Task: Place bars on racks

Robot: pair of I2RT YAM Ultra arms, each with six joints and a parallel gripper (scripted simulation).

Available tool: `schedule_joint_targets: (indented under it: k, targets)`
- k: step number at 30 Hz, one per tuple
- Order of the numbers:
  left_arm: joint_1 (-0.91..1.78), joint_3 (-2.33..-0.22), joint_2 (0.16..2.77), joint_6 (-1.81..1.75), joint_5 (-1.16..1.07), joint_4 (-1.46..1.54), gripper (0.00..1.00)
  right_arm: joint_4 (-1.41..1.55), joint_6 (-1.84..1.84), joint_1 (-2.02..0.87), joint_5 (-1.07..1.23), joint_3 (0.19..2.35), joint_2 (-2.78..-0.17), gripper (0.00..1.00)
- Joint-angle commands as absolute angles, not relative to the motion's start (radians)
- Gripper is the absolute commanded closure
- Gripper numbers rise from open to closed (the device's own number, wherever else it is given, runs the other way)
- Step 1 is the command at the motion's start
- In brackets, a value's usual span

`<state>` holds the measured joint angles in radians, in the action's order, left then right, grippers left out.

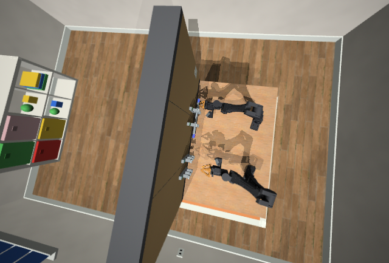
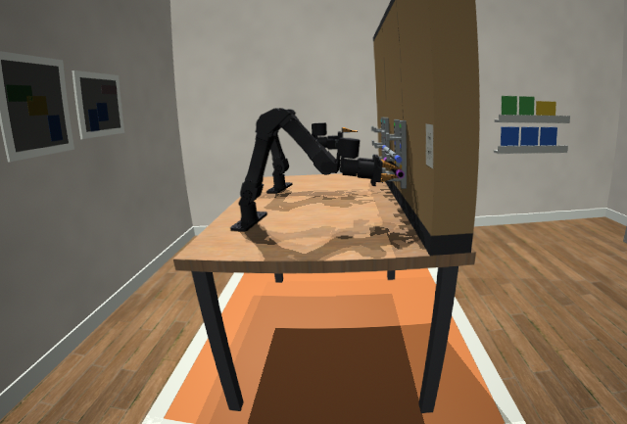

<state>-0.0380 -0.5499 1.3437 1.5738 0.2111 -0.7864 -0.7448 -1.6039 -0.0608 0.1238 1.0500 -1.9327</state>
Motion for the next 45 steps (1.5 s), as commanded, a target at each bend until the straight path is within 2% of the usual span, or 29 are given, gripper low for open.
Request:
schedule_joint_targets:
  k: [1, 45]
  targets:
    - [-0.047, -0.546, 1.349, 1.571, 0.217, -0.804, 0.0, -0.778, -1.572, -0.061, 0.133, 1.099, -1.877, 1.0]
    - [-0.047, -0.546, 1.349, 1.571, 0.217, -0.804, 0.0, -0.845, -1.573, -0.048, 0.146, 0.947, -1.795, 1.0]
